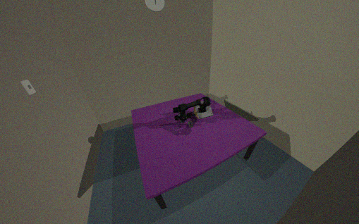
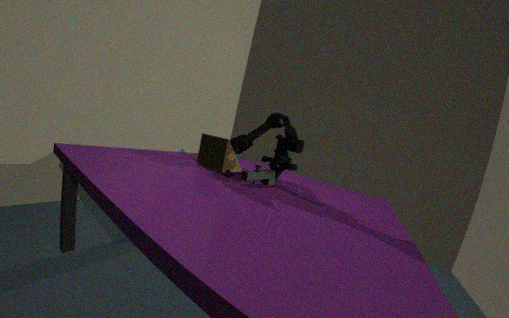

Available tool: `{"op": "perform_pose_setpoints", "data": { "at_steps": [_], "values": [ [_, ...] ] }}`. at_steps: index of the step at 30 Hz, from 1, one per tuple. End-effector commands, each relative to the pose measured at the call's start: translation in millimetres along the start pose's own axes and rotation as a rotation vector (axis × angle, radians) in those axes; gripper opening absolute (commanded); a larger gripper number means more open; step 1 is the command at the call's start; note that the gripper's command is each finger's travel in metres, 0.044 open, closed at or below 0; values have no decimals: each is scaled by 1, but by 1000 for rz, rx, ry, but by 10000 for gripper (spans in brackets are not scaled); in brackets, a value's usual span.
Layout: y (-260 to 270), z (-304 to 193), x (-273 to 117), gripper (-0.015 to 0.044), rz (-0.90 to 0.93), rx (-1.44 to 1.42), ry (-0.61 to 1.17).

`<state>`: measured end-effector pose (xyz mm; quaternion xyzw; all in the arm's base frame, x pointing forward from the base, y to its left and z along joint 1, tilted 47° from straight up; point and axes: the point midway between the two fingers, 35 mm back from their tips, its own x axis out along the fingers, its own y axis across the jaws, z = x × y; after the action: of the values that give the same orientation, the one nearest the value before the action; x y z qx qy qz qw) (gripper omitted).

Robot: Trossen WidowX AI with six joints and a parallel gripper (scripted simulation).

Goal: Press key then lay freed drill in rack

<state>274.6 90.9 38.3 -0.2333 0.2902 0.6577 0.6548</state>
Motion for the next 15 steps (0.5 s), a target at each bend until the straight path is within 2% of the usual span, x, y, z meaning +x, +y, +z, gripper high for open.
{"op": "perform_pose_setpoints", "data": {
  "at_steps": [1, 15],
  "values": [
    [0, 5, 0, 0, -1, 2, -7],
    [0, 21, -2, 0, -1, 2, -7]
  ]
}}
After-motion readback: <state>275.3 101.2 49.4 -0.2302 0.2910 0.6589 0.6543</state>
